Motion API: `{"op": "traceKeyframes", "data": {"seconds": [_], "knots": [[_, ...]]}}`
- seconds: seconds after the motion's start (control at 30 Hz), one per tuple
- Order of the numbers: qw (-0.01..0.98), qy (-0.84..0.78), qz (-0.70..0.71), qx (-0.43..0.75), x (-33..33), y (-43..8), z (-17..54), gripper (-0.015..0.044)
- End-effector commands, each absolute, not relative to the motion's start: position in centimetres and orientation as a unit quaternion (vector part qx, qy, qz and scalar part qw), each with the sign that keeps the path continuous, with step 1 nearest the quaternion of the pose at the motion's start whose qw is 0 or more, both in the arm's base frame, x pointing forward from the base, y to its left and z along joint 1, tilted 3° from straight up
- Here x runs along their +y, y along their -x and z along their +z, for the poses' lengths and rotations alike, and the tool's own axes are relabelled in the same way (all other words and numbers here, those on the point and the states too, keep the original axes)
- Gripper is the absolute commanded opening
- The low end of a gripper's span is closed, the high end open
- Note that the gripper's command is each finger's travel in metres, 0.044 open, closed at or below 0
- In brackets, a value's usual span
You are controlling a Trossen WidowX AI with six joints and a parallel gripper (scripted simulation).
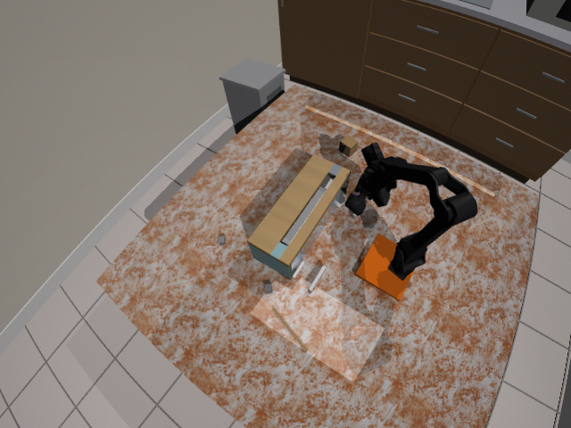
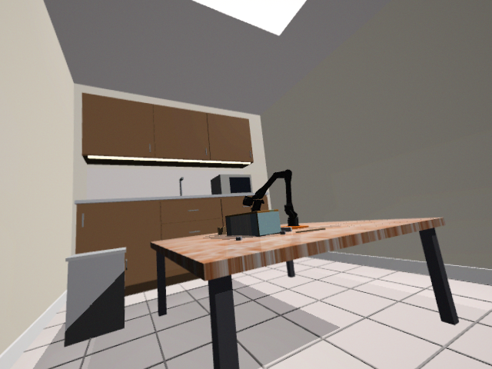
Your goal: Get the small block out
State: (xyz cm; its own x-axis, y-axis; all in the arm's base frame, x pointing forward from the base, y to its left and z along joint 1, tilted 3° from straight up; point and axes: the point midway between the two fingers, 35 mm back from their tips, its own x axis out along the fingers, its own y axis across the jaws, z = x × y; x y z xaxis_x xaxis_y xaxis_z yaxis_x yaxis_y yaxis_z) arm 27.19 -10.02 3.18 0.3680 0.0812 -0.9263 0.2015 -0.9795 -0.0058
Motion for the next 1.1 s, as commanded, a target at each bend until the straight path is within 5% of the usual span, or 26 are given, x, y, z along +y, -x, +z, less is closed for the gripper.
{"op": "traceKeyframes", "data": {"seconds": [0.0, 0.2, 0.43, 0.63, 1.07], "knots": [[0.052, -0.824, -0.557, 0.088, -9.9, -27.0, 2.5, 0.0285], [0.052, -0.824, -0.557, 0.088, -9.8, -26.9, 1.8, 0.0285], [0.052, -0.824, -0.557, 0.088, -9.8, -26.9, 1.8, 0.0101], [0.069, -0.827, -0.551, 0.093, -10.0, -27.3, 2.3, 0.0003], [0.052, -0.825, -0.556, 0.087, -9.9, -27.2, 8.1, 0.0000]]}}
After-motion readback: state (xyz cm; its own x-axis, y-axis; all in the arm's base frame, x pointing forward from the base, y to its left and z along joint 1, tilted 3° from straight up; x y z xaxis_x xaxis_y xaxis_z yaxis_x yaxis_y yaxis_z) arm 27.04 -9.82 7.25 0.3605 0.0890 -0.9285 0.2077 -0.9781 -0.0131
